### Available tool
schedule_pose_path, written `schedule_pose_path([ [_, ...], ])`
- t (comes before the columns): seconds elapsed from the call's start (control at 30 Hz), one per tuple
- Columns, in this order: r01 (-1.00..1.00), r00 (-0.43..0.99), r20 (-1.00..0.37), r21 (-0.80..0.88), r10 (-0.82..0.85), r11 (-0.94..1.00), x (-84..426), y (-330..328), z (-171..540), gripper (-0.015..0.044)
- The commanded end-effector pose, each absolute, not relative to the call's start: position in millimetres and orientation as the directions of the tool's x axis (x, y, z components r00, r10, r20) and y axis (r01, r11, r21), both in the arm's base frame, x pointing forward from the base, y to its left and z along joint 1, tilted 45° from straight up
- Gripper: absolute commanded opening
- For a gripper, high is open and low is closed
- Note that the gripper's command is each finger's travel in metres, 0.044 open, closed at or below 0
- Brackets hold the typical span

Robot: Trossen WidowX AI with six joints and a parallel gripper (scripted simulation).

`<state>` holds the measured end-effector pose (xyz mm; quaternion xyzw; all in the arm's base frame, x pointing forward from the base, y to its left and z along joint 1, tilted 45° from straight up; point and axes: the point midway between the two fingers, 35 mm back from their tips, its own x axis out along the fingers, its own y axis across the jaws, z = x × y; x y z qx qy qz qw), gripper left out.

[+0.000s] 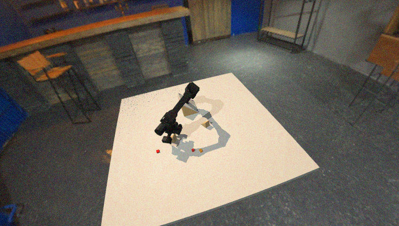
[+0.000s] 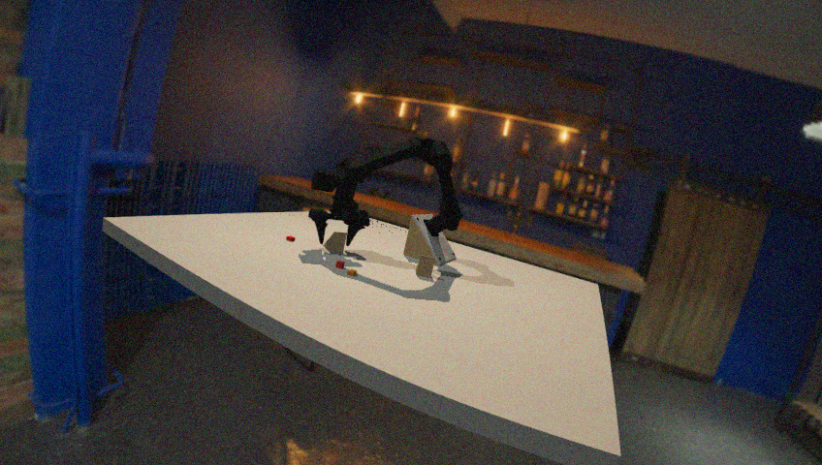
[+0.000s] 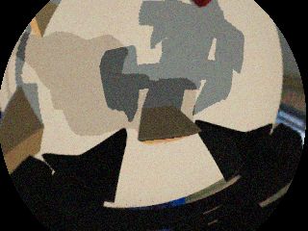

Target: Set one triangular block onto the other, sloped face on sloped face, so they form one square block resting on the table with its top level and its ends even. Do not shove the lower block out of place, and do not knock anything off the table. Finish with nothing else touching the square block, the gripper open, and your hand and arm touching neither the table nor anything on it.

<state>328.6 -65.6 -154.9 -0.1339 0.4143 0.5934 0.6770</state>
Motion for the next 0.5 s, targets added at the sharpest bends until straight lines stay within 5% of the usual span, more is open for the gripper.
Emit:
schedule_pose_path([
  [0.0, -0.912, -0.049, -0.715, 0.316, 0.697, 0.26, 326.5, -59.2, -159.9, 0.044],
  [0.07, -0.912, -0.049, -0.715, 0.316, 0.697, 0.26, 326.3, -58.5, -160.6, 0.044],
  [0.4, -0.912, -0.049, -0.715, 0.316, 0.697, 0.26, 326.3, -58.5, -160.6, 0.0177],
  [0.47, -0.912, -0.049, -0.715, 0.316, 0.697, 0.26, 326.3, -58.5, -160.6, 0.0164],
])
